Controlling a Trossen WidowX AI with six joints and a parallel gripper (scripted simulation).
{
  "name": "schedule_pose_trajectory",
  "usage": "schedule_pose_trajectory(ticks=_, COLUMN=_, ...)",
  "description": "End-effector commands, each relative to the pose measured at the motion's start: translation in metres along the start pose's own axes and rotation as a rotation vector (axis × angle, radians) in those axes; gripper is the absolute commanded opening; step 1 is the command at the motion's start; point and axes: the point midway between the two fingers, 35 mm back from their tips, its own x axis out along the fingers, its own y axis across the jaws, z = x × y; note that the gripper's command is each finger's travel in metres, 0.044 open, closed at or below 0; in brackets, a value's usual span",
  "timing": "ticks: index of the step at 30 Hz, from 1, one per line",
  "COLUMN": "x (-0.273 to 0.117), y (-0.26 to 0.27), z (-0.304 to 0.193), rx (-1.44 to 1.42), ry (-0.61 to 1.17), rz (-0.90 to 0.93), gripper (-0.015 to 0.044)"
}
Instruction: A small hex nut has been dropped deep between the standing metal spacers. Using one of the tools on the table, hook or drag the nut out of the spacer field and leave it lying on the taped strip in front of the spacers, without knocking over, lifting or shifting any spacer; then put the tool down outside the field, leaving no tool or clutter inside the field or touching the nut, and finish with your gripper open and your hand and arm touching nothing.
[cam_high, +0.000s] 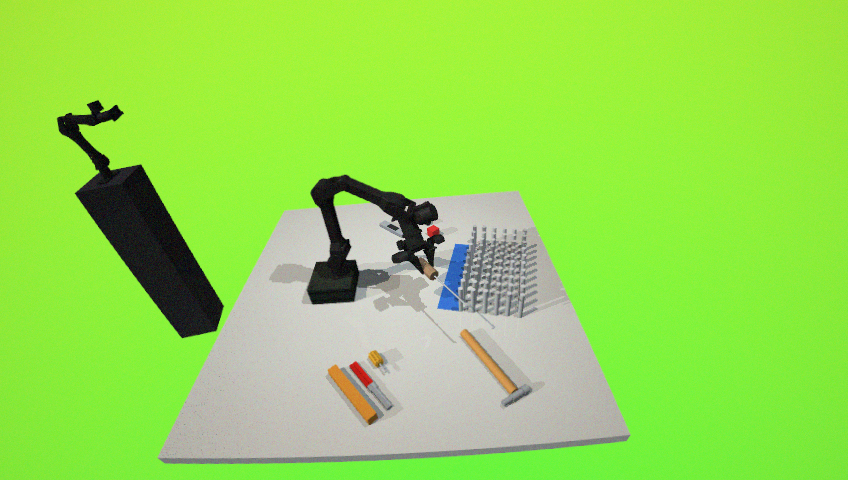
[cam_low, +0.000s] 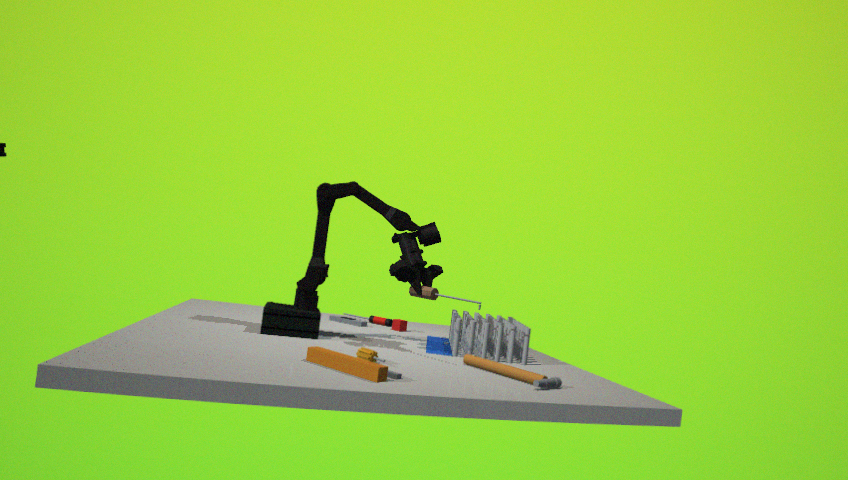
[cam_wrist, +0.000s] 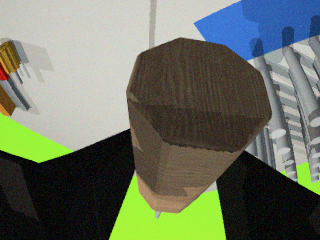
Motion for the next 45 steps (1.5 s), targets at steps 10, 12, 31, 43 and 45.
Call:
schedule_pose_trajectory(ticks=10, x=0.024, y=0.052, z=-0.052, rx=0.15, ry=0.018, rz=0.084, gripper=0.0)
schedule_pose_trajectory(ticks=12, x=0.027, y=0.061, z=-0.059, rx=0.17, ry=0.02, rz=0.098, gripper=0.0)
schedule_pose_trajectory(ticks=31, x=0.046, y=0.089, z=-0.075, rx=0.214, ry=0.024, rz=0.141, gripper=0.0)
schedule_pose_trajectory(ticks=43, x=0.061, y=0.087, z=-0.069, rx=0.215, ry=0.024, rz=0.141, gripper=0.0)
schedule_pose_trajectory(ticks=45, x=0.063, y=0.087, z=-0.068, rx=0.215, ry=0.024, rz=0.141, gripper=0.0)
